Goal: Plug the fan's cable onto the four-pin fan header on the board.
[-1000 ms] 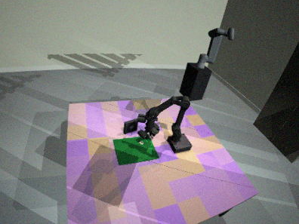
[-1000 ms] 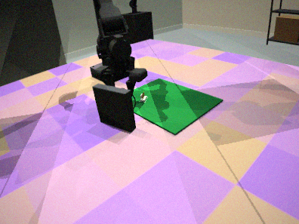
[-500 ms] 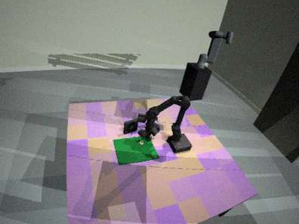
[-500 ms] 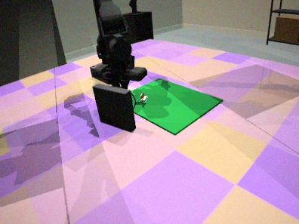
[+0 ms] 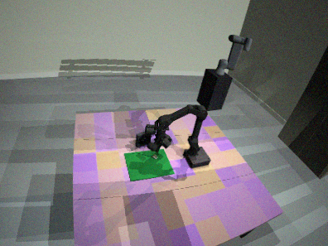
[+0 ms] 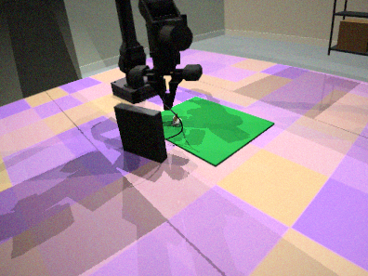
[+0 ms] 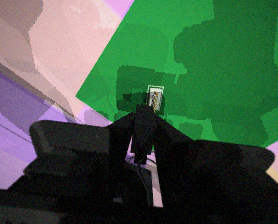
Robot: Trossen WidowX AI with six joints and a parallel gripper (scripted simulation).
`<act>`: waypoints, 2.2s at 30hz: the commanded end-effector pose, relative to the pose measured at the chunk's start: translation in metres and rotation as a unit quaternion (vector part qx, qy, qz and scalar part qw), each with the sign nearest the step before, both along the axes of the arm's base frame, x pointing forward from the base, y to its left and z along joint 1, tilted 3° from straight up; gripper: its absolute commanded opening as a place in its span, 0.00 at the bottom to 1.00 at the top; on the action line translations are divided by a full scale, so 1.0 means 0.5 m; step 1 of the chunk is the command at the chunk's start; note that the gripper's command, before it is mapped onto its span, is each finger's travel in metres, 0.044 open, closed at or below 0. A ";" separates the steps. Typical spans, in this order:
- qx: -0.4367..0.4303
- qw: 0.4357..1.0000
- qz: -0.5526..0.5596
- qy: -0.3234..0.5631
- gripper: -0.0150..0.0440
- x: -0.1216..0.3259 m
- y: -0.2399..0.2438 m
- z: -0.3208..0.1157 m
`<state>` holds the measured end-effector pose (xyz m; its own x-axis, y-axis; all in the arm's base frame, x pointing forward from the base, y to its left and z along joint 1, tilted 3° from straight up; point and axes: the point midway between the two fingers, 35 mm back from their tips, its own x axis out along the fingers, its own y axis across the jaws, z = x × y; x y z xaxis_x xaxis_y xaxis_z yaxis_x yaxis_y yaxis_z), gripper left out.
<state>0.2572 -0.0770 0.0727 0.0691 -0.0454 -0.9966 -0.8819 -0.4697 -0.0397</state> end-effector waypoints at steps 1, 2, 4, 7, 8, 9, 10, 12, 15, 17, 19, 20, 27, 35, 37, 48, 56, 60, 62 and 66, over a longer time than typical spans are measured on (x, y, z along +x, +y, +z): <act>-0.002 1.000 0.019 0.003 0.25 0.027 0.019 -0.002; -0.002 1.000 0.019 0.003 0.25 0.027 0.019 -0.002; -0.002 1.000 0.019 0.003 0.25 0.027 0.019 -0.004; -0.002 1.000 0.019 0.003 0.25 0.027 0.019 -0.004; -0.002 1.000 0.019 0.003 0.25 0.027 0.019 -0.004; -0.002 1.000 0.019 0.003 0.25 0.027 0.019 -0.004; -0.002 1.000 0.019 0.003 0.25 0.027 0.019 -0.004; -0.002 1.000 0.018 0.003 0.25 0.024 0.027 0.000; -0.002 1.000 0.018 0.003 0.25 0.024 0.027 0.000; -0.002 1.000 0.018 0.003 0.25 0.024 0.027 0.000; -0.002 1.000 0.018 0.003 0.25 0.024 0.027 0.000; -0.002 1.000 0.018 0.003 0.25 0.022 0.028 0.000; -0.002 1.000 0.017 0.003 0.25 0.018 0.030 0.000; -0.002 1.000 0.017 0.003 0.25 0.020 0.028 -0.044; -0.002 1.000 0.017 0.003 0.25 0.020 0.028 -0.044; -0.002 1.000 0.018 0.003 0.25 0.022 0.028 -0.044; -0.002 1.000 0.019 0.003 0.25 0.025 0.027 -0.044; -0.002 1.000 0.020 0.003 0.25 0.026 0.027 -0.045; -0.002 1.000 0.020 0.003 0.25 0.025 0.027 -0.046; -0.002 1.000 0.020 0.003 0.25 0.025 0.027 -0.048</act>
<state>0.2698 -0.0630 0.0502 0.0651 -0.0437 -0.9969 -0.8642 -0.5019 -0.0344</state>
